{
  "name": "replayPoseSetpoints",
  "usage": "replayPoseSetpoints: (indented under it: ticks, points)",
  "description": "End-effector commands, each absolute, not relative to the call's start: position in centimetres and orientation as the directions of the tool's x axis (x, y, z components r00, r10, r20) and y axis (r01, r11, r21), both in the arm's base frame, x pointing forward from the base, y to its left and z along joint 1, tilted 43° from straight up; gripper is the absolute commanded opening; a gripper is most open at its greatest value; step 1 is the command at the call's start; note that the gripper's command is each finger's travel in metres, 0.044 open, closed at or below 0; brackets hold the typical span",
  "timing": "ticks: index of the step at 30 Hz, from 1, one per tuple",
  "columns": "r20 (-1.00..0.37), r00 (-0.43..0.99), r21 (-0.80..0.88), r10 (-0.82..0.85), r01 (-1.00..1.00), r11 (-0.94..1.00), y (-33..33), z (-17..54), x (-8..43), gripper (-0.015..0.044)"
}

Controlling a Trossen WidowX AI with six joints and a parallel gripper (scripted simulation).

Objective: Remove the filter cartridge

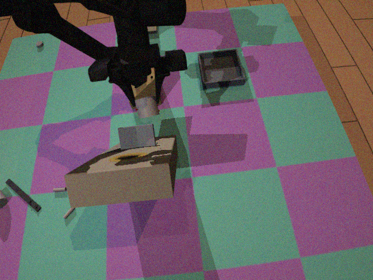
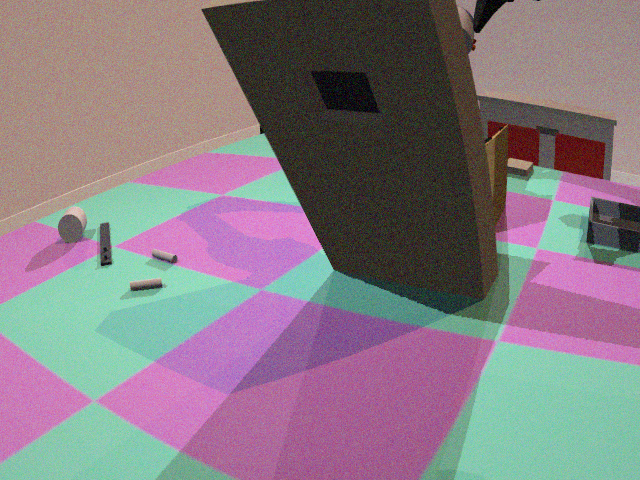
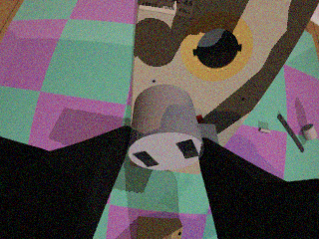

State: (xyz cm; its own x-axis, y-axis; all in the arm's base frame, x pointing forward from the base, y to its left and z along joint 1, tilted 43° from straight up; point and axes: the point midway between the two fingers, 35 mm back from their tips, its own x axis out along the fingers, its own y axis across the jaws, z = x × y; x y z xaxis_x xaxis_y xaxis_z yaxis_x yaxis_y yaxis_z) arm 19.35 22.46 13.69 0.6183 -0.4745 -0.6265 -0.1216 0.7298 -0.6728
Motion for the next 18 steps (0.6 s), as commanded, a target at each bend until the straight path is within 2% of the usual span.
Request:
replayPoseSetpoints:
  ticks: [1, 9, 18]
  points:
    - [-0.628, 0.621, -0.668, -0.469, -0.121, 0.735, 24.3, 11.8, 19.1, 0.0]
    - [-0.637, 0.613, -0.674, -0.468, -0.148, 0.723, 24.8, 10.7, 18.8, 0.0]
    - [-0.767, 0.524, -0.627, -0.371, -0.488, 0.607, 28.0, 6.3, 14.6, 0.0]
